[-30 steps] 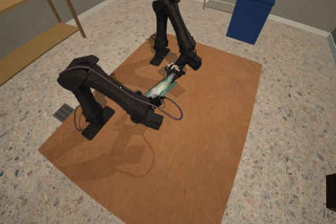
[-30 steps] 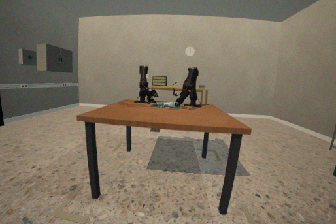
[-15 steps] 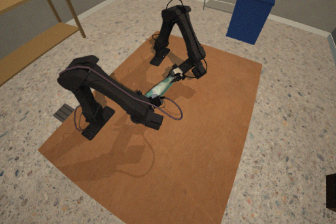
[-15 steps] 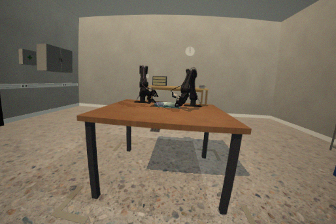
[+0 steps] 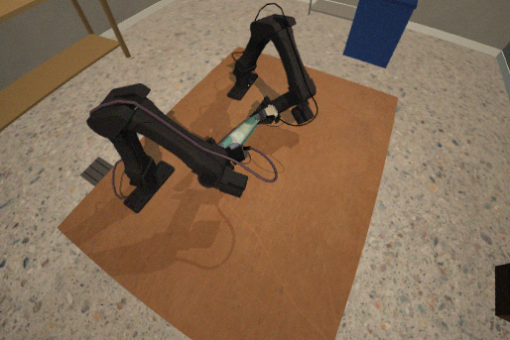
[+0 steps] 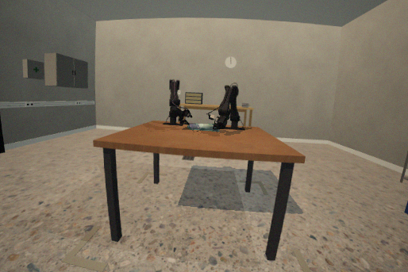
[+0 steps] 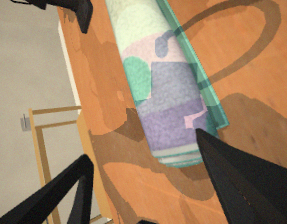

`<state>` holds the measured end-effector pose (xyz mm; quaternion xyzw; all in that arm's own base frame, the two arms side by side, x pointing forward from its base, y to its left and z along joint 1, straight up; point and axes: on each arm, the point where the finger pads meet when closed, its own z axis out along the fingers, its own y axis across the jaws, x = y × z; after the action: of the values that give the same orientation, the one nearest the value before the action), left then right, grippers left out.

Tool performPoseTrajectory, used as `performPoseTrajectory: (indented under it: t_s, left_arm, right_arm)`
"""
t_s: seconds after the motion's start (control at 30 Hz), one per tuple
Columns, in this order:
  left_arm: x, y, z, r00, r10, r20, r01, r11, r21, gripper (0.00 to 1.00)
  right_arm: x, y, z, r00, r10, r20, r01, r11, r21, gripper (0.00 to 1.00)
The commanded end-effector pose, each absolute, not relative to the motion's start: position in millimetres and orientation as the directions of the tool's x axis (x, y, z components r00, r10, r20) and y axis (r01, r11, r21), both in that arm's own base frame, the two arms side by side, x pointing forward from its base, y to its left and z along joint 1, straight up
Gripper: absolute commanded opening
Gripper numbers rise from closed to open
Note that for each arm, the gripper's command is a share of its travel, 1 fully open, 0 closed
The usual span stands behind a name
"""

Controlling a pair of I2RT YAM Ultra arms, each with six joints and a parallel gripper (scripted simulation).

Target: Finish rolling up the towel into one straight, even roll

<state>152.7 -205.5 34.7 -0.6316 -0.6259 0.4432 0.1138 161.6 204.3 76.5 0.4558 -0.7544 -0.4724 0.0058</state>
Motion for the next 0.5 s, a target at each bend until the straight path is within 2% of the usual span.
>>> performPoseTrajectory:
  t_s: [0.0, 0.13, 0.27, 0.33, 0.47]
  left_arm:
    - [157.2, -208.0, 37.2, -0.2, 0.879, -0.434, 0.68, -0.194, -0.707, 0.35]
    - [157.2, -208.0, 32.2, -0.2, 0.879, -0.434, 0.68, -0.194, -0.707, 0.35]
    - [157.2, -208.0, 34.3, -0.2, 0.879, -0.434, 0.68, -0.194, -0.707, 0.48]
    - [157.2, -208.0, 34.3, -0.2, 0.879, -0.434, 0.68, -0.194, -0.707, 0.48]
    - [157.2, -208.0, 38.8, -0.2, 0.879, -0.434, 0.68, -0.194, -0.707, 0.62]
  right_arm:
    - [171.9, 207.3, 83.5, -0.579, -0.681, -0.449, -0.696, 0.126, 0.707, 0.85]
    - [171.9, 207.3, 83.5, -0.579, -0.681, -0.449, -0.696, 0.126, 0.707, 0.85]
    - [171.9, 207.3, 83.5, -0.579, -0.681, -0.449, -0.696, 0.126, 0.707, 0.85]
    - [171.9, 207.3, 83.5, -0.579, -0.681, -0.449, -0.696, 0.126, 0.707, 0.85]
    - [171.9, 207.3, 83.5, -0.579, -0.681, -0.449, -0.696, 0.126, 0.707, 0.85]
